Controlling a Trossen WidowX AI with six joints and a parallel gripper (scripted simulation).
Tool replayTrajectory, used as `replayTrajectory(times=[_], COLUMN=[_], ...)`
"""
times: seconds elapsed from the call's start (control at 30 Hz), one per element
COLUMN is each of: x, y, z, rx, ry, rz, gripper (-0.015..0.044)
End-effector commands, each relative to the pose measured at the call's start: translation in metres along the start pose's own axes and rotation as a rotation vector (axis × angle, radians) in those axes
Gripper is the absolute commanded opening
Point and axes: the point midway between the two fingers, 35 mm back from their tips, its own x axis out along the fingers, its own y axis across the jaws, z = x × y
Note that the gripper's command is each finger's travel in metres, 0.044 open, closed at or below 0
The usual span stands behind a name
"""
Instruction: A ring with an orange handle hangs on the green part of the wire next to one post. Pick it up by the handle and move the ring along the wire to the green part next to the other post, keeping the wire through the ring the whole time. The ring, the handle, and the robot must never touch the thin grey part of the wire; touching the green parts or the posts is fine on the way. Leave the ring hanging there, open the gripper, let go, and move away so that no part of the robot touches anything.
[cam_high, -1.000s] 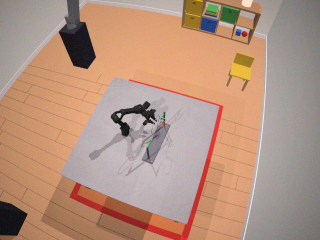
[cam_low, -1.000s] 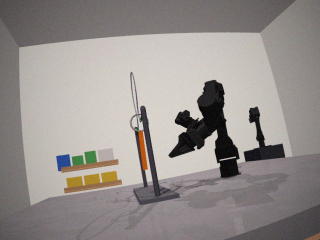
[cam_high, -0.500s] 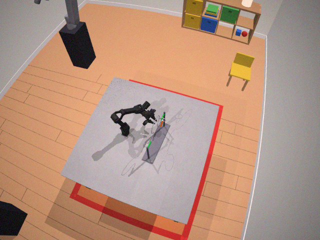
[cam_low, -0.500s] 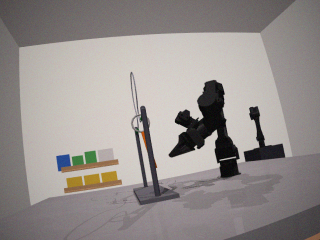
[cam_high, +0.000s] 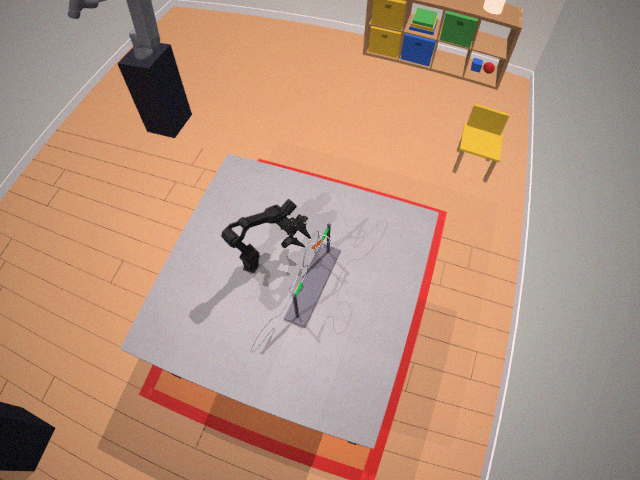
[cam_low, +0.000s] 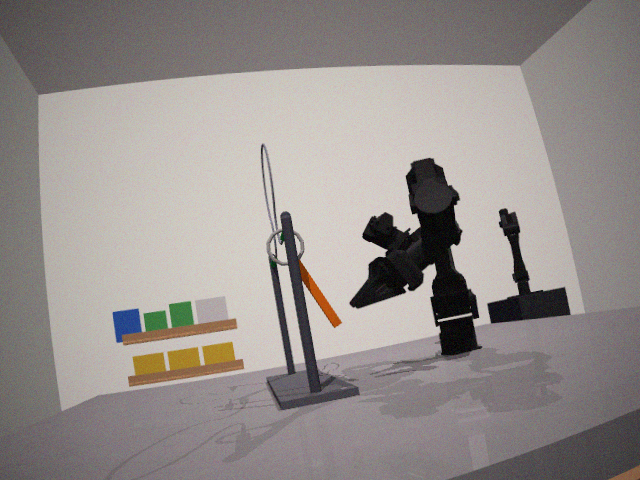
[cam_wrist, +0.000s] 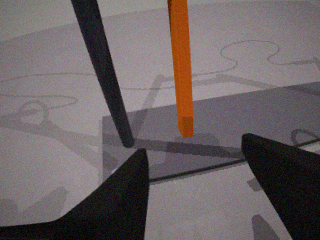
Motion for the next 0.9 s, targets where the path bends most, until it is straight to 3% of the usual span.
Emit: replayTrajectory(times=[0.0, 0.1, 0.87], x=[-0.0255, -0.0255, -0.0255], y=[-0.0020, -0.0020, -0.0020], z=[0.0059, 0.0059, 0.0059], rx=[0.014, 0.014, 0.014], ry=[-0.017, -0.017, -0.017], rz=[0.010, 0.010, 0.010], gripper=[0.0370, 0.0440, 0.0440])
